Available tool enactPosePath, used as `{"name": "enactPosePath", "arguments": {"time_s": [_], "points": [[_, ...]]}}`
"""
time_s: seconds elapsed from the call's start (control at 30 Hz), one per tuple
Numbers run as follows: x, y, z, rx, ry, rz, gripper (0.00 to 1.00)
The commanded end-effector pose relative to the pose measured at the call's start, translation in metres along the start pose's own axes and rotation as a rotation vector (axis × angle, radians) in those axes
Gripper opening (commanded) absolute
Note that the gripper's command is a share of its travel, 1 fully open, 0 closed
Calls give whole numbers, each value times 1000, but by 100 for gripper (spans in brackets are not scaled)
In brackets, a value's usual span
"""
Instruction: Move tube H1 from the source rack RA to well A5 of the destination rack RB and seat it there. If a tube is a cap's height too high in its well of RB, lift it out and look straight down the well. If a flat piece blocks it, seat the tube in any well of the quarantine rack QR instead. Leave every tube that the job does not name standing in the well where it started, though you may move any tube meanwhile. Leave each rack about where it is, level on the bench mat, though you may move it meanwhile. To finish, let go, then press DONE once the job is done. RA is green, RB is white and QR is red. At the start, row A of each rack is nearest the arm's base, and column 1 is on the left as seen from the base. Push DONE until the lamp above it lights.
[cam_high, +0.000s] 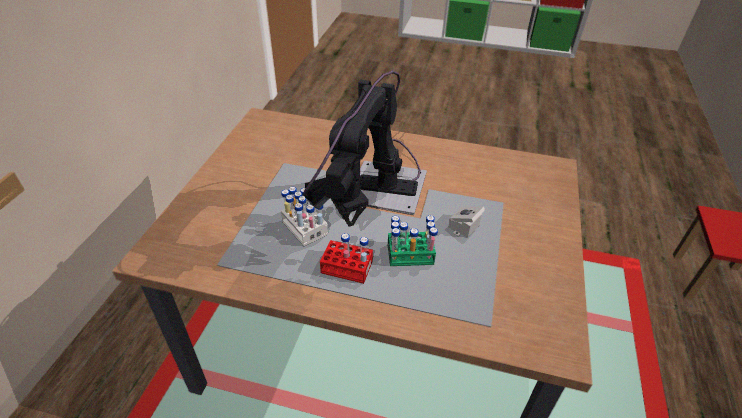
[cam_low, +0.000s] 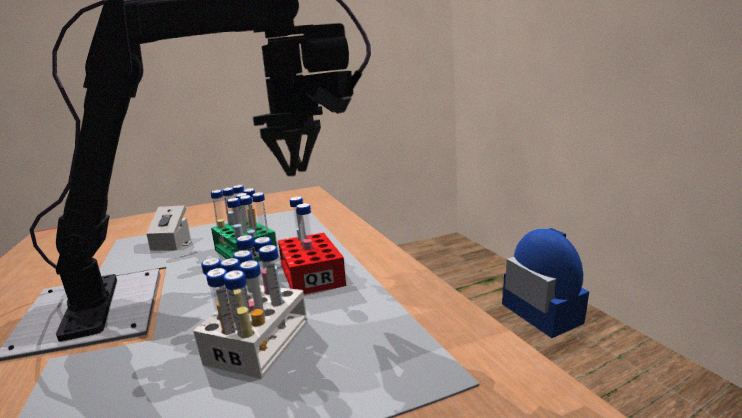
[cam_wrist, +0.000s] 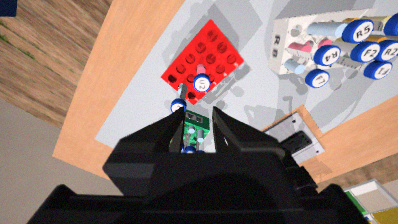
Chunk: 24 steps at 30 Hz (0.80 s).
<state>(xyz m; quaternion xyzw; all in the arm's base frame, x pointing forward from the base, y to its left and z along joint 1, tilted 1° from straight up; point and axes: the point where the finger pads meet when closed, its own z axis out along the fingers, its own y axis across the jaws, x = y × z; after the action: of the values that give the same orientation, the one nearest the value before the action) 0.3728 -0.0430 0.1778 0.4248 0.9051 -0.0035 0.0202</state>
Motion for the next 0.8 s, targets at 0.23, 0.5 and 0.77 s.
{"name": "enactPosePath", "arguments": {"time_s": [0.23, 0.5, 0.77], "points": [[5, 4, -7, 15, 18, -8, 30], [2, 1, -7, 16, 17, -6, 30], [35, -39, -13, 20, 26, -201, 30]]}}
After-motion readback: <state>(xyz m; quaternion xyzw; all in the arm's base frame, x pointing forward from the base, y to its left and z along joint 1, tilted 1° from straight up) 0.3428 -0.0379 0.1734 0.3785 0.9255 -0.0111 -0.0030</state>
